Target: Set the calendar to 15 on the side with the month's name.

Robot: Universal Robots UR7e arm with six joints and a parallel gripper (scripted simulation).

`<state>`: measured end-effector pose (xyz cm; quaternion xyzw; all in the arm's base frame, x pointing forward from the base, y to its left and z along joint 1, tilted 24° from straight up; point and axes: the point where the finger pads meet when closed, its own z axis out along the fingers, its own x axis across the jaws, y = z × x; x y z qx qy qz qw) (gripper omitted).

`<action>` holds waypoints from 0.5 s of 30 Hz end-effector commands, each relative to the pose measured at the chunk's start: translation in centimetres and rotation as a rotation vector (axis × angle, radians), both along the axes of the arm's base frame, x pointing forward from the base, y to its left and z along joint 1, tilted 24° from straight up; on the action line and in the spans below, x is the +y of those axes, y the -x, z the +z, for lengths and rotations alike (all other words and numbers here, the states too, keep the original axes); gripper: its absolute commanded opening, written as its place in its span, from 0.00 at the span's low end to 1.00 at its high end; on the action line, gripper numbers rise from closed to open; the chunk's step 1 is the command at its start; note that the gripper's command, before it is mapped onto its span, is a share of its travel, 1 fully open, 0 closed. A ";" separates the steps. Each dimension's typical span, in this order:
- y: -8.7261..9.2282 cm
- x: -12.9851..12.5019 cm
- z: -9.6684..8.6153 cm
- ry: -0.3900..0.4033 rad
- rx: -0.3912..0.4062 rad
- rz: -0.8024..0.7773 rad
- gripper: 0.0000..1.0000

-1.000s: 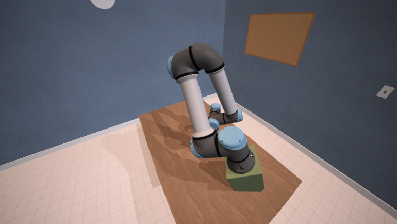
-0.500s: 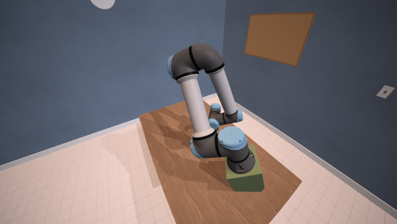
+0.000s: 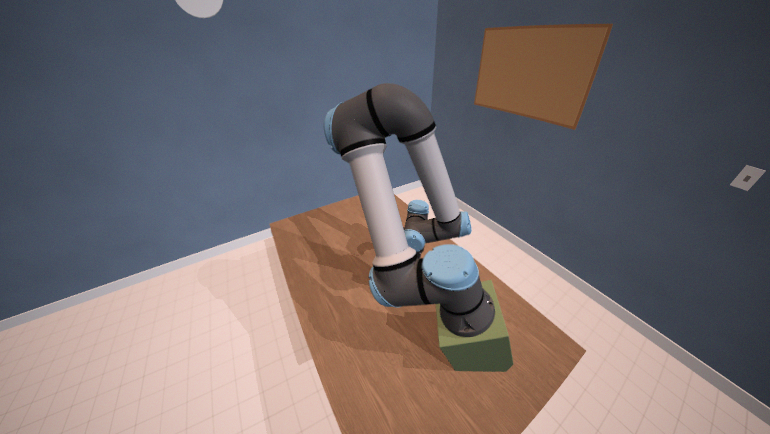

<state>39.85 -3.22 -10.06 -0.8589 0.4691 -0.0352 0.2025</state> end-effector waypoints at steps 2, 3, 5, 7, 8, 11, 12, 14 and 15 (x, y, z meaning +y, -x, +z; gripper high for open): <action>0.0 0.0 0.0 0.001 -0.001 0.000 0.57; 0.0 0.0 0.0 0.001 -0.001 0.000 0.57; 0.0 0.0 0.0 0.001 -0.001 0.000 0.57; 0.0 0.0 0.0 0.001 -0.001 0.000 0.57; 0.0 0.0 0.0 0.001 -0.001 0.000 0.57; 0.0 0.0 0.0 0.001 -0.001 0.000 0.57; 0.0 0.0 -0.1 0.001 -0.001 0.000 0.57; -0.1 0.0 -0.1 0.001 -0.001 0.000 0.57; -0.1 0.0 -0.1 0.001 -0.001 0.000 0.57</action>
